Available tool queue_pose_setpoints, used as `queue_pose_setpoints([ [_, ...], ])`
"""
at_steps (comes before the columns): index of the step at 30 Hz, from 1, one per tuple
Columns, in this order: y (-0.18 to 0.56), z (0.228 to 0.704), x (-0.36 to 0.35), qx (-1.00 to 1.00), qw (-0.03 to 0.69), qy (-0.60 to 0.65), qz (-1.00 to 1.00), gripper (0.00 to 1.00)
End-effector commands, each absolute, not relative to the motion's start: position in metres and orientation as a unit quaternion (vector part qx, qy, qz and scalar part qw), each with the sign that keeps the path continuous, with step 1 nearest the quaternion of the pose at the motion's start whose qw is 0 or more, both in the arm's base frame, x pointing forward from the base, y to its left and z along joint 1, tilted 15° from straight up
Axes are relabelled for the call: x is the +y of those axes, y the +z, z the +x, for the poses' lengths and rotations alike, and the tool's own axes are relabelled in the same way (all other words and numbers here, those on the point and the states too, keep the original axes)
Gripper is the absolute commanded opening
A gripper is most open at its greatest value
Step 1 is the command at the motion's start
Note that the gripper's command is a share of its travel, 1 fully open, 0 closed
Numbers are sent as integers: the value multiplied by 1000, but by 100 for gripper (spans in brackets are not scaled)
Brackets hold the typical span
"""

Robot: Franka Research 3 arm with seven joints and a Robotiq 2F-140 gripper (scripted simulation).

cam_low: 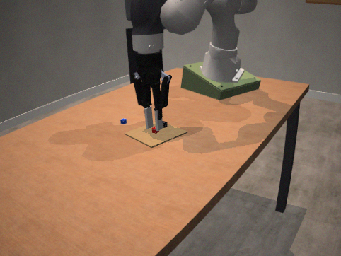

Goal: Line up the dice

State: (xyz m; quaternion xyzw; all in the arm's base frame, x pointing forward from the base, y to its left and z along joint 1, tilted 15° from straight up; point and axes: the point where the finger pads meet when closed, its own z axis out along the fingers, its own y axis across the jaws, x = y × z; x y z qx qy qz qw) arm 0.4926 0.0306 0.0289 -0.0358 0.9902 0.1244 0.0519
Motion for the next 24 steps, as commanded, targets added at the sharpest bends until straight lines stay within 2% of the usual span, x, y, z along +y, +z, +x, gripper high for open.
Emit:
queue_pose_setpoints([
  [1,44,490,27,990,50,124,-34,19],
  [24,105,484,11,990,50,124,-34,19],
])
